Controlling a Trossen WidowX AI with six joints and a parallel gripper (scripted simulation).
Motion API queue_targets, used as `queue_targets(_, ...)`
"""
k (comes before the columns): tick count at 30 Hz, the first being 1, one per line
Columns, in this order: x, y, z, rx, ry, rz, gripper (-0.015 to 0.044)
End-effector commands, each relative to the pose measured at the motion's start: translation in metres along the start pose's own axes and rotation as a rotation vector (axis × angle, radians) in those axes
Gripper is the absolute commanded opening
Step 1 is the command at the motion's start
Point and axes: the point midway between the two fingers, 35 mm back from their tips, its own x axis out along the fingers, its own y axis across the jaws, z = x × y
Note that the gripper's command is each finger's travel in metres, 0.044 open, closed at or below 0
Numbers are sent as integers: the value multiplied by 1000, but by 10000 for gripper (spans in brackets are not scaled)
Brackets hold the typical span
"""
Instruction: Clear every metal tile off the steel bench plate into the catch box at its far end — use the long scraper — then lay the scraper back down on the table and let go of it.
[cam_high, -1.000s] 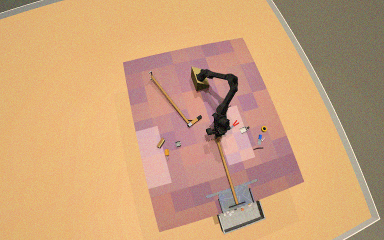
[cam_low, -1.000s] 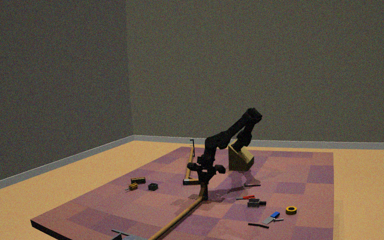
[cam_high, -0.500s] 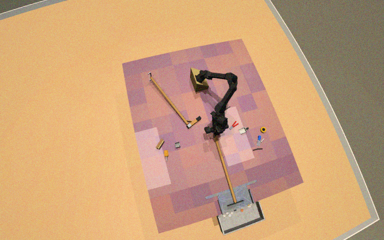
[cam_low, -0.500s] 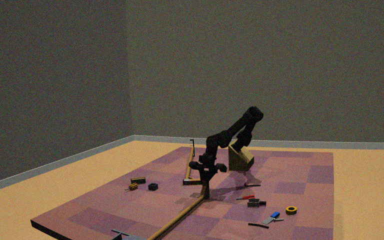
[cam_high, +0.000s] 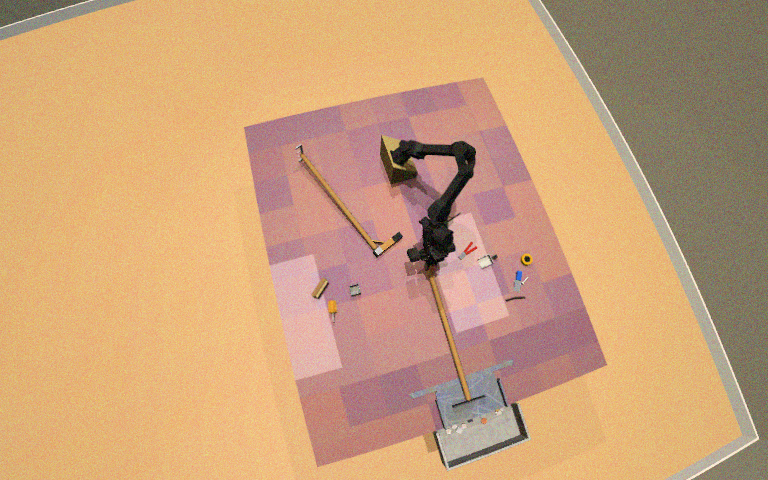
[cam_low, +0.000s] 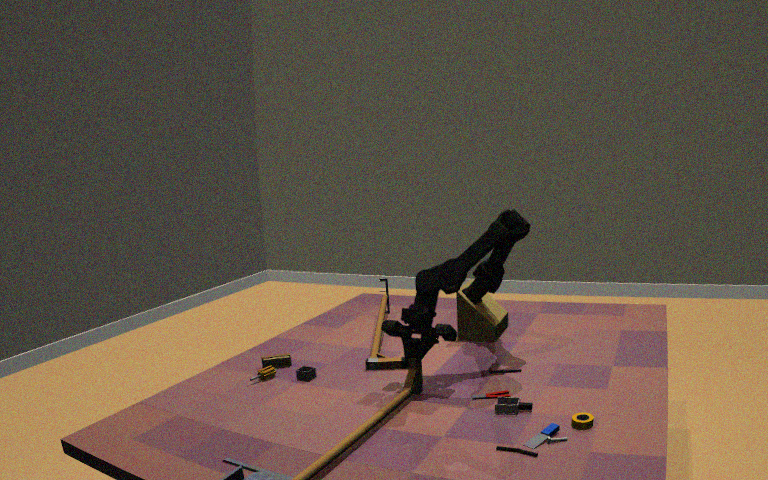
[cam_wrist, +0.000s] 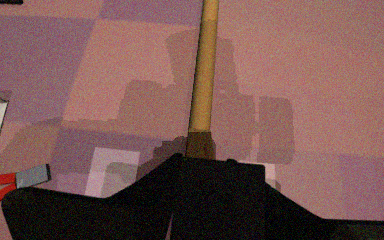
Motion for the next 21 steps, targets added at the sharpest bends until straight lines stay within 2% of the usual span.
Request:
queue_targets(1, -10, 2, 1, -10, -18, 3, 0)
queue_targets(21, -28, 2, -22, -9, -20, 2, 0)
